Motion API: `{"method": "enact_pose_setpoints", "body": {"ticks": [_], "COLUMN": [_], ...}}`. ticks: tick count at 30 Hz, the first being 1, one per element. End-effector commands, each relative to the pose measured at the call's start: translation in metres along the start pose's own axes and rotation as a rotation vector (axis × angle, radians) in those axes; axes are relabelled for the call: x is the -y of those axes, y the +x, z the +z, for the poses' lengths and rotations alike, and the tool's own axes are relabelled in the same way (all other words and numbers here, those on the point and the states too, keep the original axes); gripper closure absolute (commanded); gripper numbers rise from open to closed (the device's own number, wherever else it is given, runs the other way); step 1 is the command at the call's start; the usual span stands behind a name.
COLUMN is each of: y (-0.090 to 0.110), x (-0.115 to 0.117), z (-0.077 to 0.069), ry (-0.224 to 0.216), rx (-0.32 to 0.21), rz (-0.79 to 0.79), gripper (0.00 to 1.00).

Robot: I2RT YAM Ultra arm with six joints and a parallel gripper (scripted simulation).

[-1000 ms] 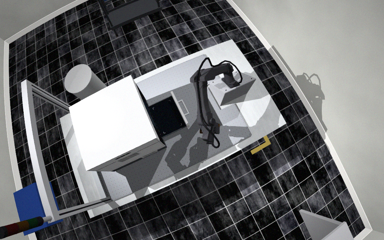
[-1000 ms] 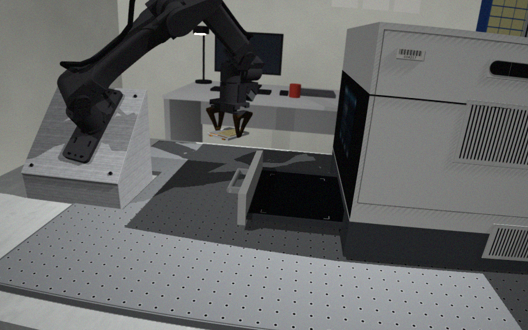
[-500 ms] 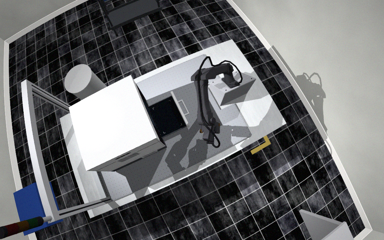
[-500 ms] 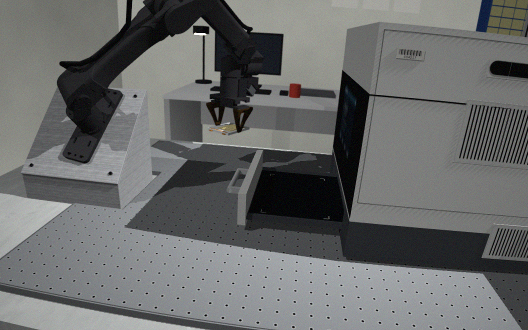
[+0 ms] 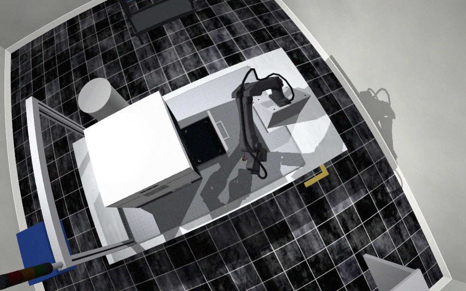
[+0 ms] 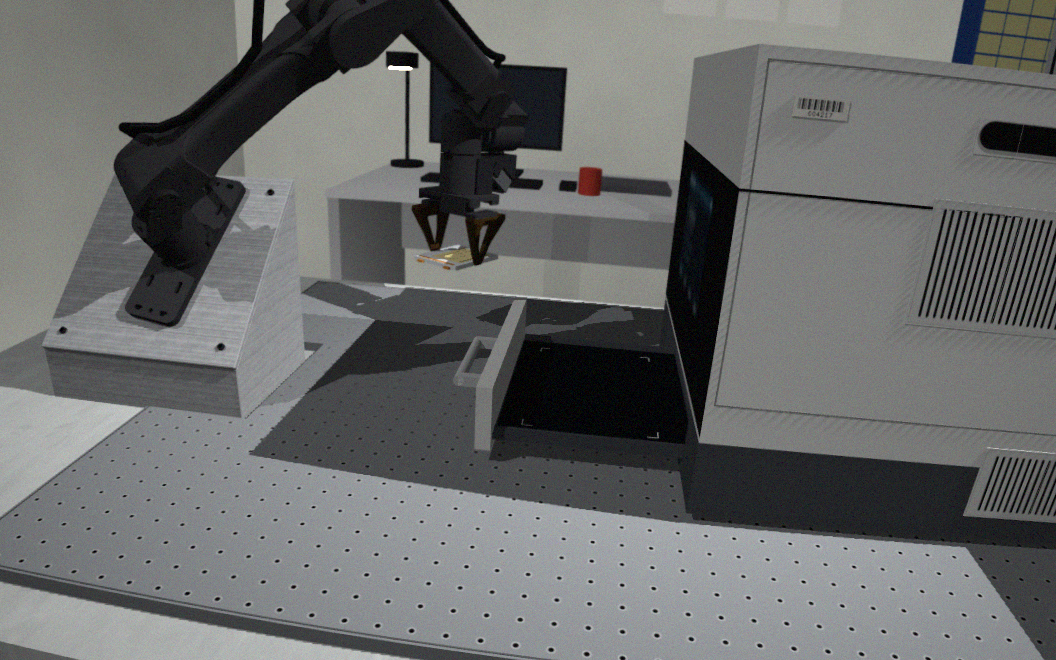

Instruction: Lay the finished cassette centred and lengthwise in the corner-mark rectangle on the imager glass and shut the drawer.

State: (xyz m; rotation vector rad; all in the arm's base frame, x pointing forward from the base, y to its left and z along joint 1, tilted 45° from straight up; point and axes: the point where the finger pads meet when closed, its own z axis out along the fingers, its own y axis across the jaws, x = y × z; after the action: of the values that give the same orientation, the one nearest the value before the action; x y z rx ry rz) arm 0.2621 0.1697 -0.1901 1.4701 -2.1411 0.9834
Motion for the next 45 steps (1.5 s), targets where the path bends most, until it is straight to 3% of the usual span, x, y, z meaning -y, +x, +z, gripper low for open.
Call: {"method": "enact_pose_setpoints", "body": {"ticks": [1, 25, 27, 36, 39, 45], "y": [-0.012, -0.012, 0.003, 0.032, 0.032, 0.054], "x": [0.006, 0.006, 0.014, 0.049, 0.049, 0.075], "z": [-0.026, -0.026, -0.013, -0.011, -0.016, -0.010], "ry": [0.017, 0.017, 0.018, 0.024, 0.038, 0.026], "rx": [0.063, 0.063, 0.037, 0.032, 0.036, 0.029], "rz": [0.021, 0.021, -0.055, -0.355, -0.402, -0.496], "gripper": [1.00, 1.00, 1.00, 1.00, 1.00, 1.00]}}
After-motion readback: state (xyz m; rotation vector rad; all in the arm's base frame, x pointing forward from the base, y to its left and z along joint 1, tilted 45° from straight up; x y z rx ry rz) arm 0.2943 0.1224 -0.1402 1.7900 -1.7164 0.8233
